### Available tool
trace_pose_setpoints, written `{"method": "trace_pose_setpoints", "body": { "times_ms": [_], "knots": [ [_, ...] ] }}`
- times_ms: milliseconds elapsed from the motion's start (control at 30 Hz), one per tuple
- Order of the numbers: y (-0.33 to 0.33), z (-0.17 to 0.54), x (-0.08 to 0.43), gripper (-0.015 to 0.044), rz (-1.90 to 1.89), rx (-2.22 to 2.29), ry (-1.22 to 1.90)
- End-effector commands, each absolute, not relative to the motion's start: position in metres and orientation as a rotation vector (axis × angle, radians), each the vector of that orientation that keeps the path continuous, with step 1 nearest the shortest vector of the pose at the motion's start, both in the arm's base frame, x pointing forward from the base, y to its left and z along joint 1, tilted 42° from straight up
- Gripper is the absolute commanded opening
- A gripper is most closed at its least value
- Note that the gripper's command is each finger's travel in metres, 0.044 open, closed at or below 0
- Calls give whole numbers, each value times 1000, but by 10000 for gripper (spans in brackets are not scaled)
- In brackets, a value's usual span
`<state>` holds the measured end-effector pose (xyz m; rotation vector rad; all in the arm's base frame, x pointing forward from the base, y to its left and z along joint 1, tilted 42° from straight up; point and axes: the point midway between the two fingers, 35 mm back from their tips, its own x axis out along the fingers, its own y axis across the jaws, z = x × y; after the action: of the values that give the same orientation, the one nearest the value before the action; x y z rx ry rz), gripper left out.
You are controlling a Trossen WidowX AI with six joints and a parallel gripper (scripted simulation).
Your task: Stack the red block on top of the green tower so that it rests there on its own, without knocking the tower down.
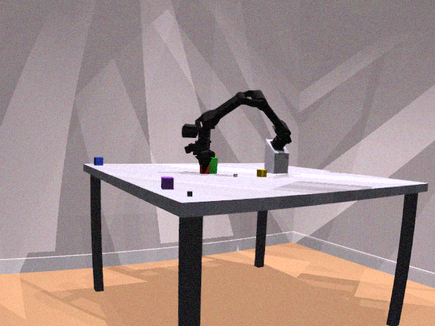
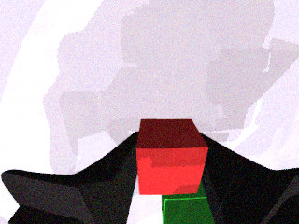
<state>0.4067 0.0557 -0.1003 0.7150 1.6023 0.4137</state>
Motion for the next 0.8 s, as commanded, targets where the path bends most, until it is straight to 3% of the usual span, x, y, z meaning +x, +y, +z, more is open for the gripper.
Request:
{"method": "trace_pose_setpoints", "body": {
  "times_ms": [0,67,233,767],
  "knots": [
    [56,-100,406,137,414,720,1605],
    [56,-100,406,124,414,720,1605],
    [45,-88,407,0,413,719,1605],
    [-11,-25,411,0,409,716,1605]
  ]
}}
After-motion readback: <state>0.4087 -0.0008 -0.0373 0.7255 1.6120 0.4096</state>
